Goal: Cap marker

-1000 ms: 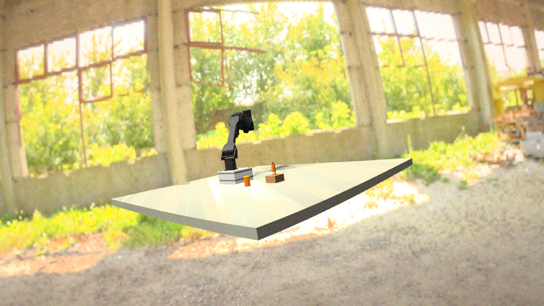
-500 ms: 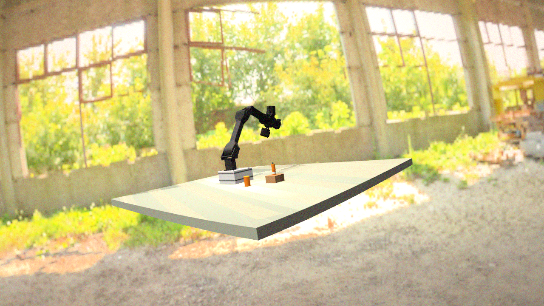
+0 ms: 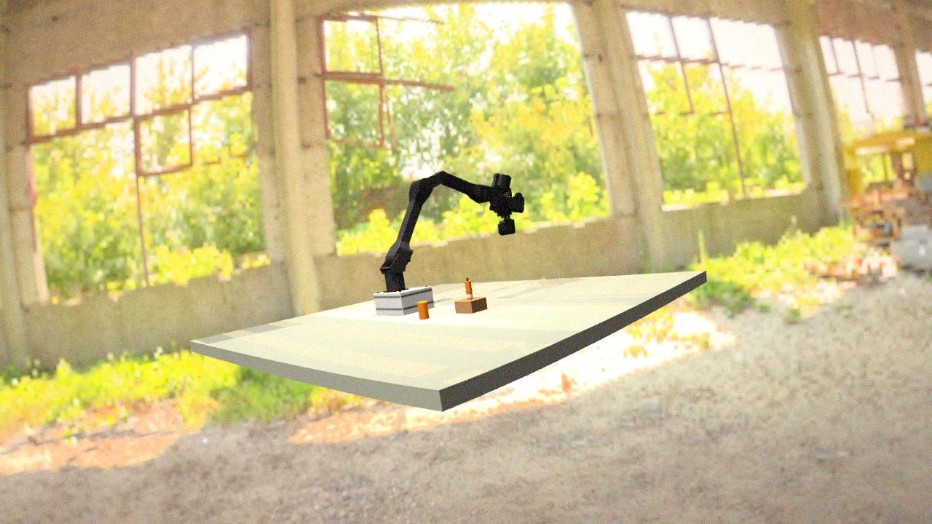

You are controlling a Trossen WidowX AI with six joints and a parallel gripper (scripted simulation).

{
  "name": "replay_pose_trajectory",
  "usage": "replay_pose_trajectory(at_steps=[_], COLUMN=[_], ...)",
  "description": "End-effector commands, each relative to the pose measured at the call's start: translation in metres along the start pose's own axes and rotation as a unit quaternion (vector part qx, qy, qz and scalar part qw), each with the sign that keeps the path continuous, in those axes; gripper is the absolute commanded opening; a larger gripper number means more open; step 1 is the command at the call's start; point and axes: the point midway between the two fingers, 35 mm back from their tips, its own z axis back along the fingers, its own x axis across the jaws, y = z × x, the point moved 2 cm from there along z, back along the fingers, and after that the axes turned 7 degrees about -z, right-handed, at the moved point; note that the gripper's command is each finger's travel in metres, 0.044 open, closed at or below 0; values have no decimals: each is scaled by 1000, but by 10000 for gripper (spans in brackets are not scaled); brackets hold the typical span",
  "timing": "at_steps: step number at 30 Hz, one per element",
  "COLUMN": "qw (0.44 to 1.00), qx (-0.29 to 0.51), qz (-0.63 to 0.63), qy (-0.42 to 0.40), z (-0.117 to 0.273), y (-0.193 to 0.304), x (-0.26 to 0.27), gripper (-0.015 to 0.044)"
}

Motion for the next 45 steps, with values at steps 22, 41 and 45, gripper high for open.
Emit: replay_pose_trajectory(at_steps=[22,41,45], qw=[887,794,797], qx=[-253,-72,3], qz=[164,134,128], qy=[350,588,590], z=[333,553,573], y=[-153,13,74], x=[-179,-317,-335], gripper=[253,253,253])
